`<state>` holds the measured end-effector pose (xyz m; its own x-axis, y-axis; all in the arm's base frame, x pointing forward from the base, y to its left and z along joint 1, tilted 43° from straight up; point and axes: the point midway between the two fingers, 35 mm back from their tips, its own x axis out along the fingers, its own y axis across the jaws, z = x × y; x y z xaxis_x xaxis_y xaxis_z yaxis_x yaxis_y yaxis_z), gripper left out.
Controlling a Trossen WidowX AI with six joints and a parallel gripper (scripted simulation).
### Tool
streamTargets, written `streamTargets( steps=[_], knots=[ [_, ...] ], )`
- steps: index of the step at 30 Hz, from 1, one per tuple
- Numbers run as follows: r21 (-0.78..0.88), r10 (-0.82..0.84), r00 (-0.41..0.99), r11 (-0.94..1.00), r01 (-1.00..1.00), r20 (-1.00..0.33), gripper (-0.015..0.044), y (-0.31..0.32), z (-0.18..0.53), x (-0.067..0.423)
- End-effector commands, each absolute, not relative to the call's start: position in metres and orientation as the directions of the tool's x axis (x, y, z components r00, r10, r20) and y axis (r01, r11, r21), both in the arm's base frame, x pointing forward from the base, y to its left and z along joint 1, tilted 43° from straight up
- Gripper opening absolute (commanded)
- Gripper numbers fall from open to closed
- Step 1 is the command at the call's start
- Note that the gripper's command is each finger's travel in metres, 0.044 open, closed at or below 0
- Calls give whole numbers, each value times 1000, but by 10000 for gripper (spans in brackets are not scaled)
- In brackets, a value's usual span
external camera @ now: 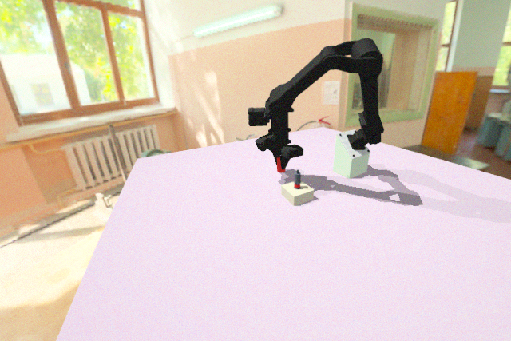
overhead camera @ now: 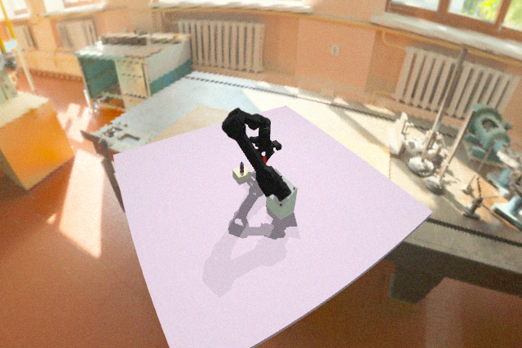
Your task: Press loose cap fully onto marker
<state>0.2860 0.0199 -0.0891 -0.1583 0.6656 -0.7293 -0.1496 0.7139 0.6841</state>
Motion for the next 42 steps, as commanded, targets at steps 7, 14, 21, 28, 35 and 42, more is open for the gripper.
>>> streamTargets(
  steps=[7, 14, 21, 28, 35, 42],
  knots=[
    [677, 660, -147, 718, -163, -736, 0, 5, -71, 292],
    [676, 660, -146, 719, -162, -737, 0, 14, -48, 296],
    [676, 660, -146, 719, -162, -737, 0, 25, -23, 299],
    [677, 661, -147, 718, -162, -736, 0, 37, 3, 300],
    [678, 662, -147, 717, -161, -735, 0, 49, 28, 298],
    [680, 664, -148, 715, -161, -733, 0, 59, 48, 294]
  ],
)
